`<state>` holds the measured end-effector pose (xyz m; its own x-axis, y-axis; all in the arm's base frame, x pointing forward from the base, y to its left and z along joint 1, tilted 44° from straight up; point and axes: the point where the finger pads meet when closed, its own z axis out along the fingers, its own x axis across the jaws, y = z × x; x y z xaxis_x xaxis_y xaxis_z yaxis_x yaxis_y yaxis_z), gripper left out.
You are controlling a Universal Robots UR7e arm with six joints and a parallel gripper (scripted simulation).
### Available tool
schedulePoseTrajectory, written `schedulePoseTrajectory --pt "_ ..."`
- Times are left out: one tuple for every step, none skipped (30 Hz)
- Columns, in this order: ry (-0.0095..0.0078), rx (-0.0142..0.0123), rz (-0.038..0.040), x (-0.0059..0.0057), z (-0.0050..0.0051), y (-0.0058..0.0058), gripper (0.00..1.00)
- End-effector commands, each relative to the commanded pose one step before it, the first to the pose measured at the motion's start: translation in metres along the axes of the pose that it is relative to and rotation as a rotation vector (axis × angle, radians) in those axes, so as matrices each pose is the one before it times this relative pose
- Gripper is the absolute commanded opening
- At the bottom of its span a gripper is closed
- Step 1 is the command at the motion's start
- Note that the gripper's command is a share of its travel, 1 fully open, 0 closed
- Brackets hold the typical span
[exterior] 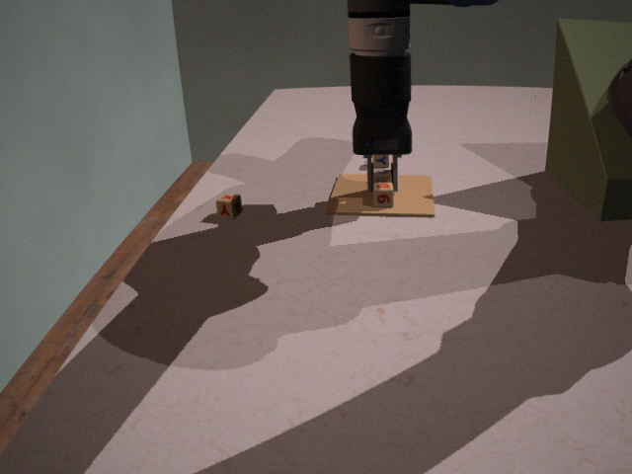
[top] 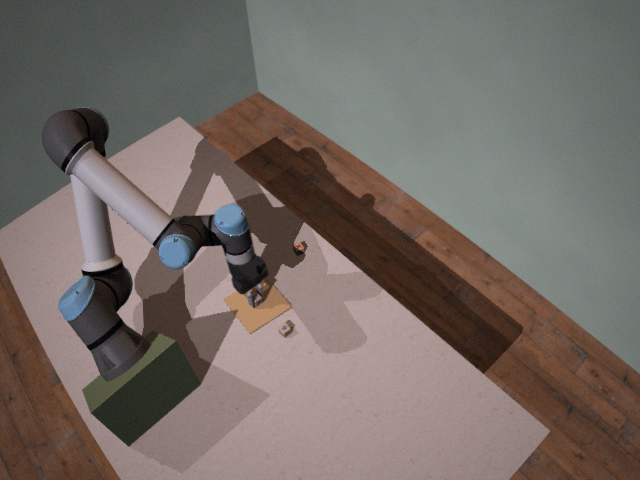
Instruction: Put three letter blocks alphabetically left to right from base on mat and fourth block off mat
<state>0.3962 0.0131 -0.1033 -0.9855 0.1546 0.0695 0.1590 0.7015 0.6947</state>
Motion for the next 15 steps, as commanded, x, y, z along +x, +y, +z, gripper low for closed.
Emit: schedulePoseTrajectory --pt "-0.0011 0.00048 -0.00023 -0.00038 -0.00042 -0.00019 0.49" --pt "0.0 0.0 0.0 0.0 0.0 0.0 0.49" --pt "0.0 0.0 0.0 0.0 0.00002 0.0 0.49" --pt "0.0 0.0 0.0 0.0 0.00005 0.0 0.49" --pt "0.0 0.0 0.0 0.0 0.00008 0.0 0.49" --pt "0.0 0.0 0.0 0.0 0.00012 0.0 0.49" --pt "0.0 0.0 0.0 0.0 0.00017 0.0 0.49" --pt "0.0 0.0 0.0 0.0 0.00021 0.0 0.49" --pt "0.0 0.0 0.0 0.0 0.00025 0.0 0.49" --pt "0.0 0.0 0.0 0.0 0.0 0.0 0.49" --pt "0.0 0.0 0.0 0.0 0.0 0.0 0.49" --pt "0.0 0.0 0.0 0.0 0.00028 0.0 0.49" --pt "0.0 0.0 0.0 0.0 0.00031 0.0 0.49" --pt "0.0 0.0 0.0 0.0 0.00032 0.0 0.49" --pt "0.0 0.0 0.0 0.0 0.00033 0.0 0.49"
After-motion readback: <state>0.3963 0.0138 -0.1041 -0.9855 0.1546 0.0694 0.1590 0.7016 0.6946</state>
